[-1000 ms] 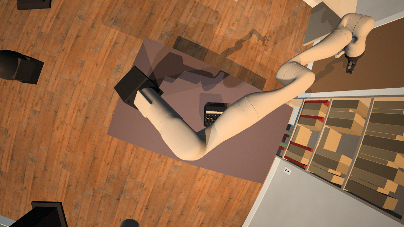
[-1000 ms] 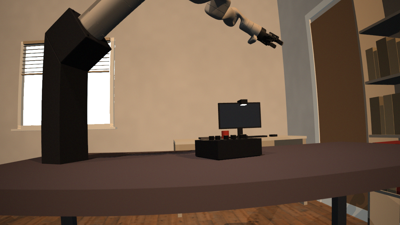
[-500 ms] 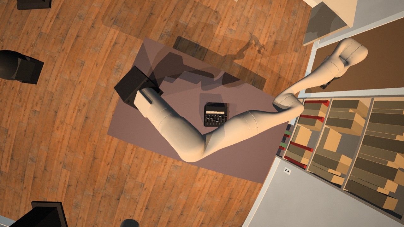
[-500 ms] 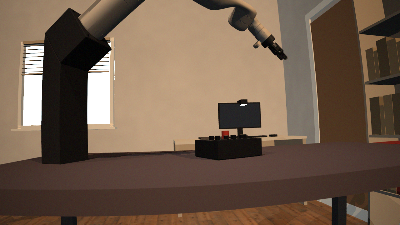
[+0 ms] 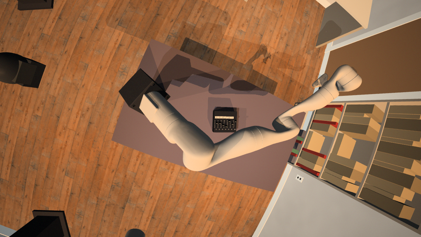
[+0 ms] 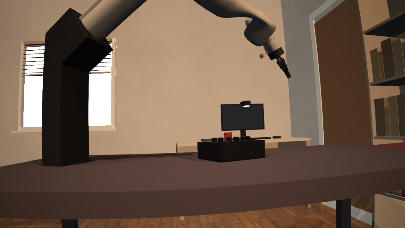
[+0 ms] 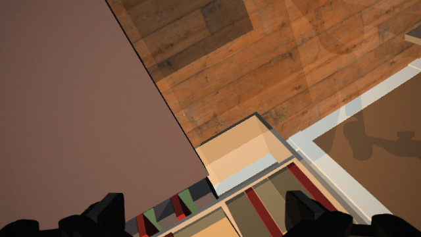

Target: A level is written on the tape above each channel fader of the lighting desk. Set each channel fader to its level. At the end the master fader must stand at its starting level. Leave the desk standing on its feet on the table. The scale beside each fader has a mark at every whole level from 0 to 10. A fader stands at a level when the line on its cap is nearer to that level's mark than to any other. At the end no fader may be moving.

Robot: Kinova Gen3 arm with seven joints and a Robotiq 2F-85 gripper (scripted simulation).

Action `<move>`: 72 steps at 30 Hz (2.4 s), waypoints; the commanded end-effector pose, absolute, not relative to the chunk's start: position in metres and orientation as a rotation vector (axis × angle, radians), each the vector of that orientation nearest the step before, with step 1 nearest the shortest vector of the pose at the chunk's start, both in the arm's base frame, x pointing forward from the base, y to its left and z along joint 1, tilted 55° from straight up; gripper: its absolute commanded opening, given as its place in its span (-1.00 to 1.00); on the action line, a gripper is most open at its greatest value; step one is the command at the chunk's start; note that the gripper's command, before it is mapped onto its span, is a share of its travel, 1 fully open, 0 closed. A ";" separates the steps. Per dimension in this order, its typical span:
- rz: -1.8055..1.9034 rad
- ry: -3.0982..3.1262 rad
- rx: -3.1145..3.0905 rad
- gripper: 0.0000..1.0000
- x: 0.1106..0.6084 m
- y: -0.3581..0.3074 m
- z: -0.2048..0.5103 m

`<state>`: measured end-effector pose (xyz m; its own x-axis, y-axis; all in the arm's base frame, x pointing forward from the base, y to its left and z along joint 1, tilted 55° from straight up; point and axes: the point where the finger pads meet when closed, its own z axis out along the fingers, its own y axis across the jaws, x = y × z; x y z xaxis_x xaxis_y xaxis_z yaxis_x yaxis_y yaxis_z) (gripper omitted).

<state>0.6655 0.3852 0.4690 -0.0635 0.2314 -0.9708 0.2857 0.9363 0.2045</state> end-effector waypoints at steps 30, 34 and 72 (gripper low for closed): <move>0.131 1.870 0.880 1.00 0.649 0.147 0.272; 0.160 1.877 0.958 1.00 0.631 0.113 0.241; 0.217 1.748 1.315 1.00 0.478 -0.044 0.111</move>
<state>0.4819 -0.0402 0.1073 -0.0224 0.8412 -0.5403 0.6829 0.4076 0.6063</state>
